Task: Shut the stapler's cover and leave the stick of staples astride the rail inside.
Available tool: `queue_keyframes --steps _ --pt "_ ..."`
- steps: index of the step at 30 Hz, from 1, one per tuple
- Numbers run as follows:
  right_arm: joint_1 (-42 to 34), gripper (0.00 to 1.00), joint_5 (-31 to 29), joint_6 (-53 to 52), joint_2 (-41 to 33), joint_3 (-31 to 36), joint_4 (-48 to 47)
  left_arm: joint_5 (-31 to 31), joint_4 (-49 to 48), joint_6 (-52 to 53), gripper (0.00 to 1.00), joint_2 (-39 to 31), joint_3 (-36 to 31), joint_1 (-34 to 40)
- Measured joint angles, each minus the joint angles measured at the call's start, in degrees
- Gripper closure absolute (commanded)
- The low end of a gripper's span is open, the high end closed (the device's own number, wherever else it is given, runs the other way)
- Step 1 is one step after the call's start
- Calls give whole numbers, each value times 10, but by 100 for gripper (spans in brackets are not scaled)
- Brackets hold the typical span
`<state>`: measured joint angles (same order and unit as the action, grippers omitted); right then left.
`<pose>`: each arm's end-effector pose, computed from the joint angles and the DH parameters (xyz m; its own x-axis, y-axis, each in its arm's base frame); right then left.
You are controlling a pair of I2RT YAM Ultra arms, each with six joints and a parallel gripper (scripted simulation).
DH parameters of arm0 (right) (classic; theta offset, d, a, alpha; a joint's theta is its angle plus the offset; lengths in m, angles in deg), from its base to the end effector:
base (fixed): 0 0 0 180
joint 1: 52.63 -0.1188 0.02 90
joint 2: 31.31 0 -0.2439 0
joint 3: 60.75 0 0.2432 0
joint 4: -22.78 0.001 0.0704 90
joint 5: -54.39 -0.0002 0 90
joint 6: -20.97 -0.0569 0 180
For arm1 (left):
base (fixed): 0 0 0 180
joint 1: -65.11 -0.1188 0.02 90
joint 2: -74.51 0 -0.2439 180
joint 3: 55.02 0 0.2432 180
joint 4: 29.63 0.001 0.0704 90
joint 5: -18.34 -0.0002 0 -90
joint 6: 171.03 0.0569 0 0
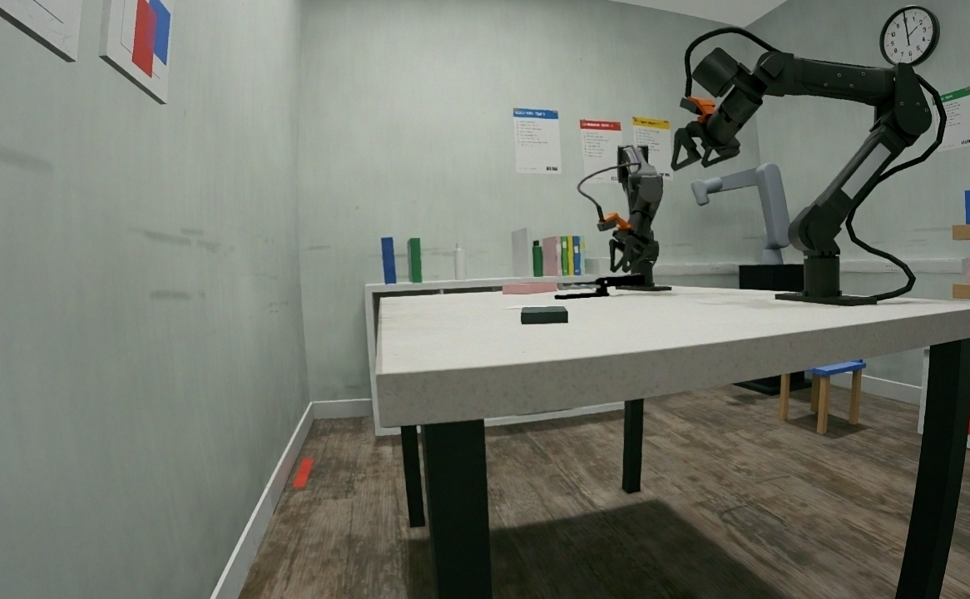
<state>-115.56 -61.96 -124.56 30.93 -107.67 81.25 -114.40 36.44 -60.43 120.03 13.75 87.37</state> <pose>0.1011 0.1445 0.1538 -0.8587 -0.0568 -0.5094 -0.0594 0.9982 -0.0111 0.1289 -0.0934 0.3124 -0.3288 0.4138 -0.8489 0.9130 0.3691 -0.1737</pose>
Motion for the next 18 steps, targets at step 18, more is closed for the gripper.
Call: queue_keyframes --steps 18 --pt "36 50 11 39 35 32 -82 0 0 0 0 0 0 0"
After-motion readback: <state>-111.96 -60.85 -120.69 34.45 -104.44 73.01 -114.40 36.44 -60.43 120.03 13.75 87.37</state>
